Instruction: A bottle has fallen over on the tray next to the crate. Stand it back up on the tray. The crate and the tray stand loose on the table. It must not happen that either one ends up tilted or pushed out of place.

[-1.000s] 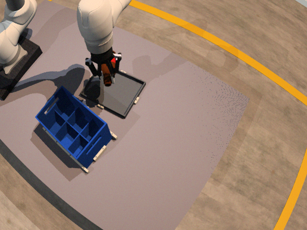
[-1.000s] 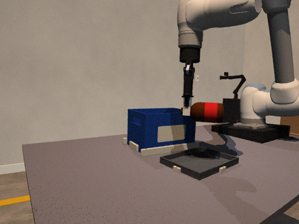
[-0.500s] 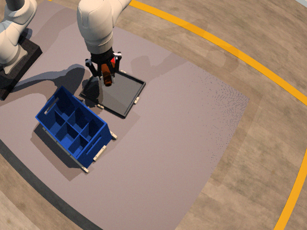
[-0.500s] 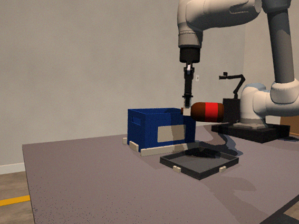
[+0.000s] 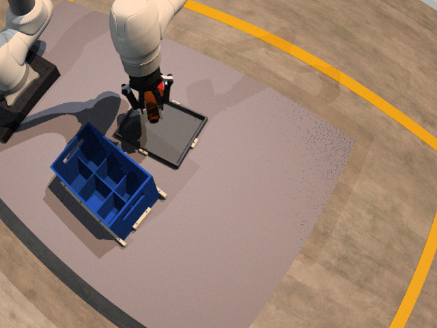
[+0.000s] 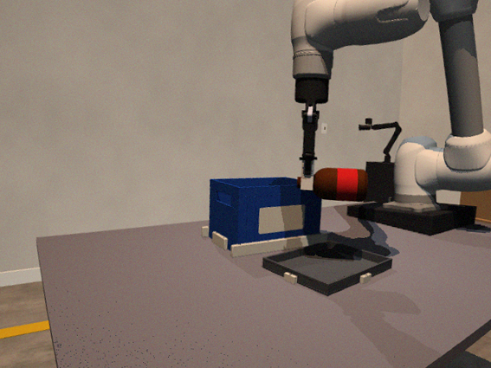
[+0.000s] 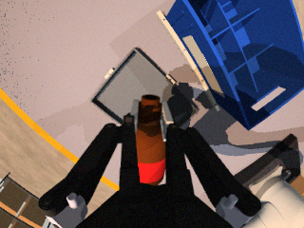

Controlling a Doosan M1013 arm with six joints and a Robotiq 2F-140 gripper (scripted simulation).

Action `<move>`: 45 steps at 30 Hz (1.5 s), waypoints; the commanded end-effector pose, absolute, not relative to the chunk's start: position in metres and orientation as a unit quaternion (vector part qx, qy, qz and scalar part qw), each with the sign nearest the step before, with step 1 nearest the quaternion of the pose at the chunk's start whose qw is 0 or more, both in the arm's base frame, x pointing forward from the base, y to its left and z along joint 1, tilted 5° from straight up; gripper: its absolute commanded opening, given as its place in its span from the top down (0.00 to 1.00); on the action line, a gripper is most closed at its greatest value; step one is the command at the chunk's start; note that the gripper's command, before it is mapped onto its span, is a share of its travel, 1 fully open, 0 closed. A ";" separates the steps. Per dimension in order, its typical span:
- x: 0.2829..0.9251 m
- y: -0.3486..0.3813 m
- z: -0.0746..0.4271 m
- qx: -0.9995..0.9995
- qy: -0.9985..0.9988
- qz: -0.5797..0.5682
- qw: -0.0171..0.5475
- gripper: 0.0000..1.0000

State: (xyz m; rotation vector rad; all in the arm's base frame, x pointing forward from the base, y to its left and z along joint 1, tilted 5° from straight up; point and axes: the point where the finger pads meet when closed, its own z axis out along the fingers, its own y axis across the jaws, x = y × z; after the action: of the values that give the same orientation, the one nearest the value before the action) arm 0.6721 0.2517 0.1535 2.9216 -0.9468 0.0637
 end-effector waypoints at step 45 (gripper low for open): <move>0.670 0.252 0.153 0.948 -0.307 0.070 0.054 0.90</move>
State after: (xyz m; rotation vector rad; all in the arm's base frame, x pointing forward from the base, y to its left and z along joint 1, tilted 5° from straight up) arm 0.6702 0.2516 0.1526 2.8844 -0.9345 0.1942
